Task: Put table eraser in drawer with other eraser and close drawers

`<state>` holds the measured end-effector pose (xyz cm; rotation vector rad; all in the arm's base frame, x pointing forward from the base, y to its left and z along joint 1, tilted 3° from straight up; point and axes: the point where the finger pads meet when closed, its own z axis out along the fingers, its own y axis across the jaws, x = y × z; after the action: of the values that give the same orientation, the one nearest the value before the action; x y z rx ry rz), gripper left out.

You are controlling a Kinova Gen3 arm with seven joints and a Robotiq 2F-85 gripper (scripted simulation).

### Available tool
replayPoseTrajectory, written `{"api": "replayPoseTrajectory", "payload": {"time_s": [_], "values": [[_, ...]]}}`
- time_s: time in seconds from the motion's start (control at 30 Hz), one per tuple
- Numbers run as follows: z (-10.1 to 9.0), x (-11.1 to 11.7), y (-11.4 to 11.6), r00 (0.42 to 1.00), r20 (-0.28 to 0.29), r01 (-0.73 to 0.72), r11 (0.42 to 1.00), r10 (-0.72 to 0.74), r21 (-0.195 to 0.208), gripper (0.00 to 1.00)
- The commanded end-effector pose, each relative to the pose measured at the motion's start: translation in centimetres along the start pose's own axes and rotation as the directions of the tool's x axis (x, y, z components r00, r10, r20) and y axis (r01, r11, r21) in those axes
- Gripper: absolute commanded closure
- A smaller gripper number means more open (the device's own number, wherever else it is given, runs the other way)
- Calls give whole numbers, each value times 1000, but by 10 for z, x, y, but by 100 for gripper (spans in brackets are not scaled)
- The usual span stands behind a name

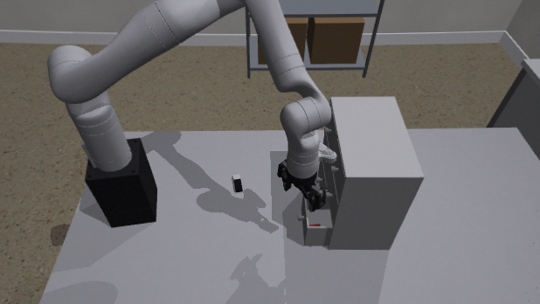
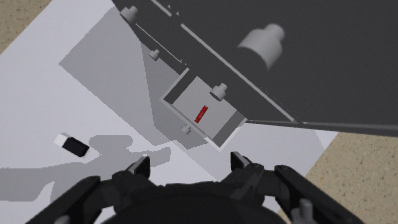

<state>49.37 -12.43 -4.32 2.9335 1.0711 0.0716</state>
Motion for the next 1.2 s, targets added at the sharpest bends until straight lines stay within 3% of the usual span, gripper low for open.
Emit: {"api": "replayPoseTrajectory", "payload": {"time_s": [0.0, 1.17], "values": [[0, 0, 1, 1000, 0, -8, 1000, 8, -1, 0], [2, 2, 2, 998, -1, -60, 998, 60, -3, 0]]}}
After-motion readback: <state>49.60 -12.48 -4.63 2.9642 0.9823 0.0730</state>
